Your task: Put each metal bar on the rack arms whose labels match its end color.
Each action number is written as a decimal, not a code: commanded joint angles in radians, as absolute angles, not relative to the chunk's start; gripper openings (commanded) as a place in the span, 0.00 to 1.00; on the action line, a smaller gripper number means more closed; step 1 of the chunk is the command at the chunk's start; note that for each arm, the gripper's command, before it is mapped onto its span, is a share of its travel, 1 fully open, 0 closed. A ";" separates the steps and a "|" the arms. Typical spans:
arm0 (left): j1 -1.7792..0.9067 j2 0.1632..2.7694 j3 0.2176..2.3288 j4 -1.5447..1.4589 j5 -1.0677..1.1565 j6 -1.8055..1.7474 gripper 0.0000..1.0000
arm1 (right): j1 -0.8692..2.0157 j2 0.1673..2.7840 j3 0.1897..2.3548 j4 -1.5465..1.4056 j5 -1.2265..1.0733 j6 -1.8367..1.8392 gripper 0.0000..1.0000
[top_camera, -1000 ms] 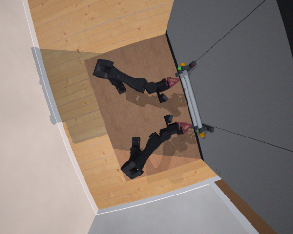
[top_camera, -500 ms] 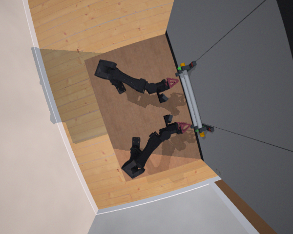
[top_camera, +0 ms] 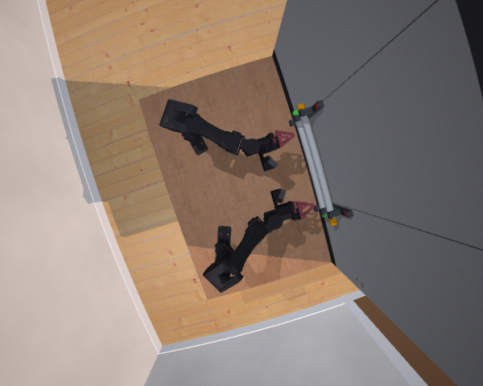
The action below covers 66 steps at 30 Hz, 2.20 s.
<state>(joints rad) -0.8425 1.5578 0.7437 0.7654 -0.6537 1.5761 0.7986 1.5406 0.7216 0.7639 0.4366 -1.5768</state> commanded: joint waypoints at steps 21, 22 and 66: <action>-0.779 1.646 0.857 0.789 -0.593 1.572 0.74 | 0.753 1.640 0.851 0.790 0.389 -1.571 0.74; -0.777 1.651 0.862 0.789 -0.590 1.572 0.74 | 0.752 1.645 0.856 0.789 0.388 -1.571 0.74; -0.713 1.776 1.009 0.767 -0.527 1.571 0.61 | 0.709 1.782 1.017 0.765 0.345 -1.571 0.61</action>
